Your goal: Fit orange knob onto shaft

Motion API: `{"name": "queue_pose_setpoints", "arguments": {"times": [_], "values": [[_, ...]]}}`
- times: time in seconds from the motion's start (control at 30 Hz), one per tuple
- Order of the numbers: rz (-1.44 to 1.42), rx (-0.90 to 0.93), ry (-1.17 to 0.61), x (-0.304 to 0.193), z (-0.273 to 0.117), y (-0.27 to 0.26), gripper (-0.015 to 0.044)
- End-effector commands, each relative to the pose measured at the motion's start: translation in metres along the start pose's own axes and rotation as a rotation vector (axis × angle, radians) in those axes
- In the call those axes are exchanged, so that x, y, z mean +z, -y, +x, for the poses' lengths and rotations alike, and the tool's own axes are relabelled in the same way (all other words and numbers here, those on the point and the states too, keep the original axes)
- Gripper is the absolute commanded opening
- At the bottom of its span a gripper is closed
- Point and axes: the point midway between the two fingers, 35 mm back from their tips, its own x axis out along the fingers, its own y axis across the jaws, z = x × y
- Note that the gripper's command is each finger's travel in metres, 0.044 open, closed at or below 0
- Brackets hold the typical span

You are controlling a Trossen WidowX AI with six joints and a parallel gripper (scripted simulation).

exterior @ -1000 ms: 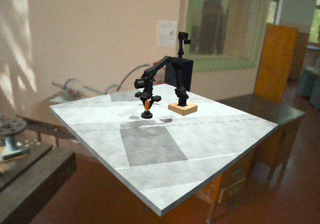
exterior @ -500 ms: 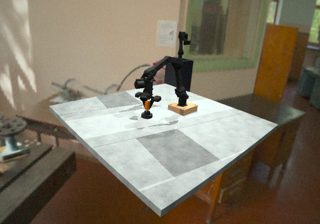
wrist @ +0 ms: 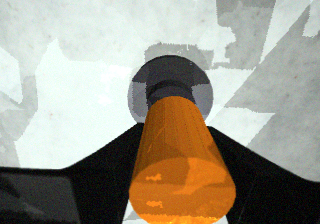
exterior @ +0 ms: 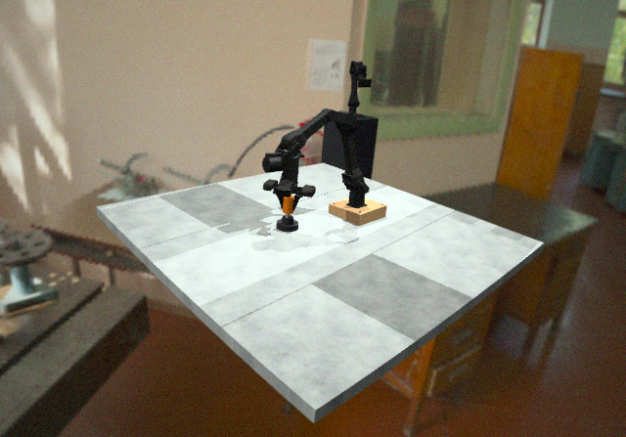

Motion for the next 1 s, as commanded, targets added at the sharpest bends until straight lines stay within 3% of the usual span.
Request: {"name": "queue_pose_setpoints", "arguments": {"times": [0.0,0.97], "values": [[-0.041,0.001,0.002,-0.0004,0.0019,-0.0004,0.0],[-0.127,0.001,0.002,0.0004,-0.0013,0.0,0.0]]}}
